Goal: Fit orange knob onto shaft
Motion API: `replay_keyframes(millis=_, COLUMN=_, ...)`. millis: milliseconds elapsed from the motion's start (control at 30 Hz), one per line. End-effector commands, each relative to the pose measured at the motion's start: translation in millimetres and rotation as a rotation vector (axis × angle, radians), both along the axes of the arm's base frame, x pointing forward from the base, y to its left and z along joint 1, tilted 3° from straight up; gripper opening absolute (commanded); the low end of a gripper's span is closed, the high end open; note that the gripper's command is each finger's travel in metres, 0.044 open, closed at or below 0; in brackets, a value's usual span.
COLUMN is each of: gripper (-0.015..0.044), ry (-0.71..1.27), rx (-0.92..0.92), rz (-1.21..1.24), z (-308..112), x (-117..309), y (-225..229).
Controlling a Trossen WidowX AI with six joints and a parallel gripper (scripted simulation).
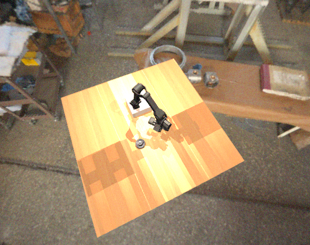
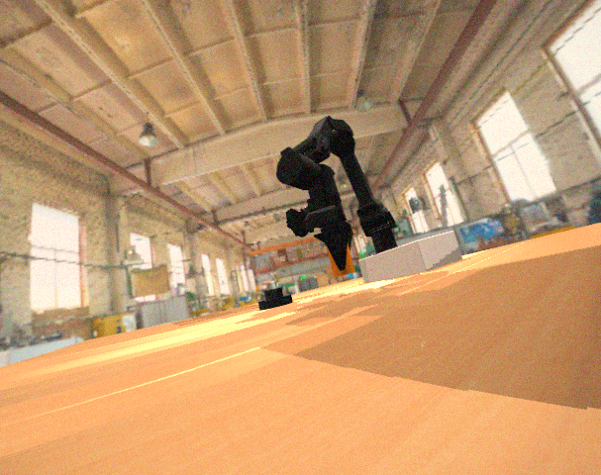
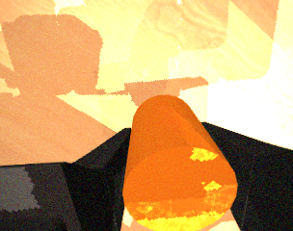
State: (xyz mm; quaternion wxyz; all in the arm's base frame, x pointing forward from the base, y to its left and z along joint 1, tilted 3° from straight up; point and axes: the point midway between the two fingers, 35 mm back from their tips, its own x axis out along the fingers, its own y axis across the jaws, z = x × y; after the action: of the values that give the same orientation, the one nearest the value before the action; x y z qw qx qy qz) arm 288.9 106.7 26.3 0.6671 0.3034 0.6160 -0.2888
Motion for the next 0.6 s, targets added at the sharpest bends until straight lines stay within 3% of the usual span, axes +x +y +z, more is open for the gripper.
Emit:
replay_keyframes(millis=0, gripper=0.0, ry=-0.015, rx=0.01, rz=-0.003, z=17.7, x=3.1, y=2.5)
replay_keyframes(millis=567, gripper=0.0, ry=-0.011, rx=0.003, rz=-0.003, z=70.1, x=0.1, y=3.8)
